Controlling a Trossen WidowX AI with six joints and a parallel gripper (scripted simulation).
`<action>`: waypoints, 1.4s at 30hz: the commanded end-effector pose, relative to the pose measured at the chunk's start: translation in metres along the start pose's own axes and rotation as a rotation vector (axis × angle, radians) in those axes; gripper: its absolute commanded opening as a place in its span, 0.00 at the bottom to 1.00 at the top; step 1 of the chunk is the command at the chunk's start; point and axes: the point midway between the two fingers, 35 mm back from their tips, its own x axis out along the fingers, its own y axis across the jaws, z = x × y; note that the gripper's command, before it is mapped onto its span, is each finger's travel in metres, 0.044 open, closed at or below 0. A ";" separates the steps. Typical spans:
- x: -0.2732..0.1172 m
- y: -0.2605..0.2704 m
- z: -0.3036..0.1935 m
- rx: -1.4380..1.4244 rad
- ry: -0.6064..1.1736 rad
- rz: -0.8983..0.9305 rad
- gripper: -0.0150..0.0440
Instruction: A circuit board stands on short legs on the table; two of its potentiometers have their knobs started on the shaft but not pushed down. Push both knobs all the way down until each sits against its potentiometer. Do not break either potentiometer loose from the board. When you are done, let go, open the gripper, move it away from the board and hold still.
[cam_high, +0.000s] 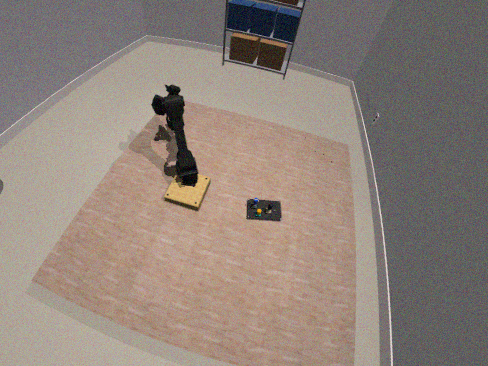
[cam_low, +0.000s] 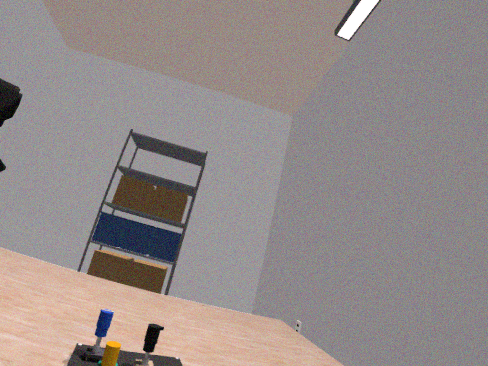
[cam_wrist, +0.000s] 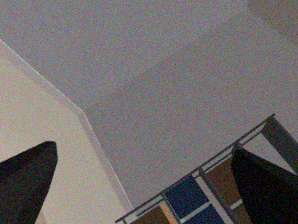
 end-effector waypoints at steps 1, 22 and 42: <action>0.000 -0.001 -0.001 0.002 0.004 0.000 0.89; -0.042 -0.078 -0.149 0.197 0.458 -0.083 0.25; -0.135 -0.161 -0.241 0.350 0.775 -0.271 0.25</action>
